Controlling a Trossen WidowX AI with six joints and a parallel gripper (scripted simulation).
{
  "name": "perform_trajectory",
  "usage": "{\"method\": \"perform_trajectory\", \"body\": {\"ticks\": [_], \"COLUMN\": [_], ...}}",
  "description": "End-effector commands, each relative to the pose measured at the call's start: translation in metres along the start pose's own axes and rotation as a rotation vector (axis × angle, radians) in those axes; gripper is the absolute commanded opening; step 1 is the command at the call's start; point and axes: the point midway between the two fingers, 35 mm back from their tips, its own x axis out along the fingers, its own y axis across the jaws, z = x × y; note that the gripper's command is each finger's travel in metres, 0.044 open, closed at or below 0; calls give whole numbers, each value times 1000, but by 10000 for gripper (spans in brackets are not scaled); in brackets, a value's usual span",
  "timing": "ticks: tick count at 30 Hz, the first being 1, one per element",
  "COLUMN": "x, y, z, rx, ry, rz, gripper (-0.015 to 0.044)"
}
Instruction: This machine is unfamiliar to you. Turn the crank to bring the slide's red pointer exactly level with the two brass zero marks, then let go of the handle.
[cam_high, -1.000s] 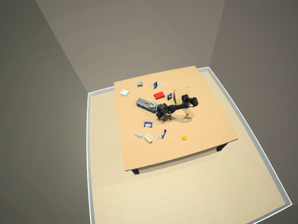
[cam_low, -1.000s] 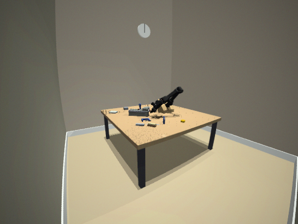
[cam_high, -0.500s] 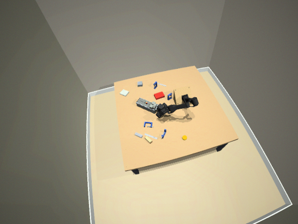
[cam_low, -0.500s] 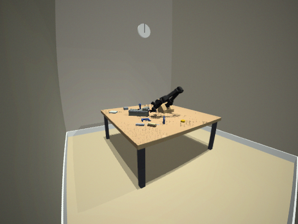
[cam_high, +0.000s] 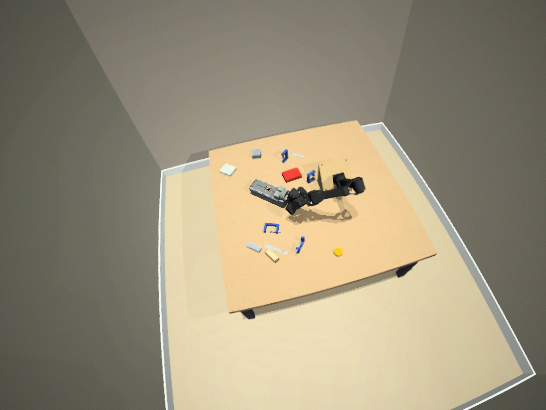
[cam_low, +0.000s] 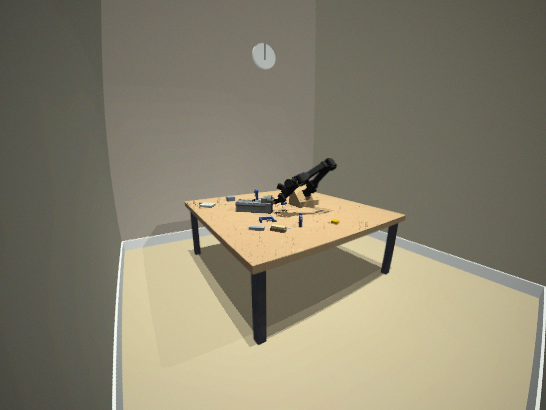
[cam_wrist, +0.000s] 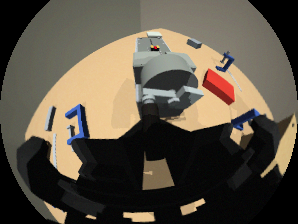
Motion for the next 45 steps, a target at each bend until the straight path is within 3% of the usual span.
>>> {"method": "perform_trajectory", "body": {"ticks": [1, 45], "x": [-7, -16], "y": [-2, -39], "z": [6, 15], "rx": [2, 1], "ry": [-10, -11], "rz": [1, -2], "gripper": [0, 0]}}
